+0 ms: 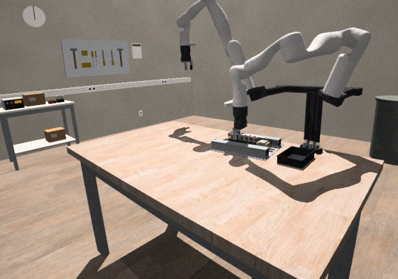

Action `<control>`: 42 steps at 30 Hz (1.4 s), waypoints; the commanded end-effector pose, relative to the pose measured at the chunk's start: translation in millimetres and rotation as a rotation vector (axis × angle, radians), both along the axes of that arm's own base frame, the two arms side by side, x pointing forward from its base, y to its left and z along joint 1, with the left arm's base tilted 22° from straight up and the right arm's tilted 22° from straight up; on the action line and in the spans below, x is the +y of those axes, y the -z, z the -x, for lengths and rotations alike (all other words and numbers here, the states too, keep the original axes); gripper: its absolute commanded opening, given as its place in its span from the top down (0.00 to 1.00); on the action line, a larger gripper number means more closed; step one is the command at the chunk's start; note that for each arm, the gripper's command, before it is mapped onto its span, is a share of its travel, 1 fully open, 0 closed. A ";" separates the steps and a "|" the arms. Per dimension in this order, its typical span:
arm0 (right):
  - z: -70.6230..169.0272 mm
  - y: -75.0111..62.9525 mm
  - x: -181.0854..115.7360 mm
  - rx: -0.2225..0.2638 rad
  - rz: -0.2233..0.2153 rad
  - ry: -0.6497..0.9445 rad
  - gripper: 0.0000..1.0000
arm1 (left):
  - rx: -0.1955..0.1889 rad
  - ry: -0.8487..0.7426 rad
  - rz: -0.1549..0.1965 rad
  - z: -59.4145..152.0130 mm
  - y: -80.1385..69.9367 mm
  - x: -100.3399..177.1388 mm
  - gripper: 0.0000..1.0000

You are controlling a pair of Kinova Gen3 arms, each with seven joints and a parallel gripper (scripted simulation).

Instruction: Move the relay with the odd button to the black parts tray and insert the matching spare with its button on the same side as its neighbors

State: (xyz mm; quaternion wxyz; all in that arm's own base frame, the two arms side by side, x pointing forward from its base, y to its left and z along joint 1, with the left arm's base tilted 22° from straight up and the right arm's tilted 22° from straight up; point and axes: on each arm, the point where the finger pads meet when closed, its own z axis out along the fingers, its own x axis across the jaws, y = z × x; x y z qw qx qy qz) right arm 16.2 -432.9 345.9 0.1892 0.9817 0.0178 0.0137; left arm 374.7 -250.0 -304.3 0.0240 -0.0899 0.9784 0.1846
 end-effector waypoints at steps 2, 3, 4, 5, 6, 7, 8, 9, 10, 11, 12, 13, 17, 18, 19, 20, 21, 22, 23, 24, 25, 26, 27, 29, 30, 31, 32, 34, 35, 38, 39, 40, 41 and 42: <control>0.1 -0.6 -0.2 -0.001 0.001 0.000 0.00 | -0.006 0.003 0.001 -0.6 -1.0 -1.2 1.00; 0.1 -0.6 -0.2 -0.001 0.001 0.000 0.00 | -0.007 0.003 0.000 -0.5 -1.0 -1.2 1.00; 0.1 -0.6 -0.2 -0.001 0.001 0.000 0.00 | -0.008 0.004 0.000 -0.5 -1.0 -1.2 1.00; 0.1 -0.6 -0.2 -0.001 0.001 0.000 0.00 | -0.009 0.004 0.000 -0.5 -1.0 -1.2 1.00; 0.1 -0.6 -0.2 -0.001 0.001 0.000 0.00 | -0.010 0.005 0.000 -0.4 -1.0 -1.3 1.00; 0.1 -0.6 -0.2 -0.001 0.001 0.000 0.00 | -0.011 0.005 0.000 -0.4 -1.0 -1.3 1.00; 0.1 -0.6 -0.2 -0.001 0.001 0.000 0.00 | -0.012 0.005 -0.001 -0.4 -1.0 -1.3 1.00; 0.1 -0.6 -0.2 -0.001 0.001 0.000 0.00 | -0.014 0.006 -0.001 -0.4 -1.0 -1.3 1.00; 0.1 -0.6 -0.2 -0.001 0.001 0.000 0.00 | -0.015 0.006 -0.001 -0.3 -1.0 -1.3 1.00; 0.1 -0.6 -0.2 -0.001 0.001 0.000 0.00 | -0.016 0.007 -0.001 -0.3 -1.0 -1.3 1.00; 0.1 -0.6 -0.2 -0.001 0.001 0.000 0.00 | -0.016 0.007 -0.001 -0.3 -1.0 -1.3 1.00; 0.1 -0.6 -0.2 -0.001 0.001 0.000 0.00 | -0.016 0.007 -0.001 -0.3 -1.0 -1.3 1.00; 0.1 -0.6 -0.2 -0.001 0.001 0.000 0.00 | -0.020 0.008 -0.002 -0.2 -1.0 -1.3 1.00; 0.1 -0.6 -0.2 -0.001 0.001 0.000 0.00 | -0.021 0.009 -0.002 -0.1 -1.0 -1.3 1.00; 0.1 -0.6 -0.2 -0.001 0.001 0.000 0.00 | -0.022 0.009 -0.003 -0.1 -1.0 -1.3 1.00; 0.1 -0.6 -0.2 -0.001 0.001 0.000 0.00 | -0.023 0.010 -0.003 -0.1 -1.1 -1.4 1.00; 0.1 -0.6 -0.2 -0.001 0.001 0.000 0.00 | -0.024 0.010 -0.003 0.0 -1.1 -1.4 1.00; 0.1 -0.6 -0.2 -0.001 0.001 0.000 0.00 | -0.025 0.010 -0.003 0.0 -1.1 -1.4 1.00; 0.1 -0.6 -0.2 -0.001 0.001 0.000 0.00 | -0.026 0.011 -0.003 0.0 -1.1 -1.4 1.00; 0.1 -0.6 -0.2 -0.001 0.001 0.000 0.00 | -0.027 0.011 -0.004 0.0 -1.1 -1.4 1.00; 0.1 -0.6 -0.2 -0.001 0.001 0.000 0.00 | -0.028 0.012 -0.004 0.1 -1.1 -1.4 1.00; 0.1 -0.6 -0.2 -0.001 0.001 0.000 0.00 | -0.029 0.012 -0.004 0.1 -1.1 -1.4 1.00; 0.1 -0.6 -0.2 -0.001 0.001 0.000 0.00 | -0.031 0.013 -0.004 0.1 -1.1 -1.4 1.00; 0.1 -0.6 -0.2 -0.001 0.001 0.000 0.00 | -0.032 0.013 -0.004 0.2 -1.1 -1.4 1.00; 0.1 -0.6 -0.2 -0.001 0.001 0.000 0.00 | -0.032 0.013 -0.004 0.2 -1.1 -1.4 1.00; 0.1 -0.6 -0.2 -0.001 0.001 0.000 0.00 | -0.033 0.013 -0.005 0.2 -1.1 -1.4 1.00; 0.1 -0.6 -0.2 -0.001 0.001 0.000 0.00 | -0.034 0.014 -0.005 0.2 -1.1 -1.4 1.00; 0.1 -0.6 -0.2 -0.001 0.001 0.000 0.00 | -0.036 0.015 -0.005 0.3 -1.1 -1.5 1.00; 0.1 -0.6 -0.2 -0.001 0.001 0.000 0.00 | -0.037 0.015 -0.006 0.3 -1.1 -1.5 1.00; 0.1 -0.6 -0.2 -0.001 0.001 0.000 0.00 | -0.040 0.016 -0.006 0.4 -1.1 -1.5 1.00; 0.1 -0.6 -0.2 -0.001 0.001 0.000 0.00 | -0.041 0.017 -0.006 0.4 -1.1 -1.5 1.00; 0.1 -0.6 -0.2 -0.001 0.001 0.000 0.00 | -0.042 0.017 -0.007 0.5 -1.1 -1.5 1.00; 0.1 -0.6 -0.2 -0.001 0.001 0.000 0.00 | -0.043 0.018 -0.007 0.5 -1.1 -1.5 1.00; 0.1 -0.6 -0.2 -0.001 0.001 0.000 0.00 | -0.044 0.018 -0.007 0.5 -1.1 -1.5 1.00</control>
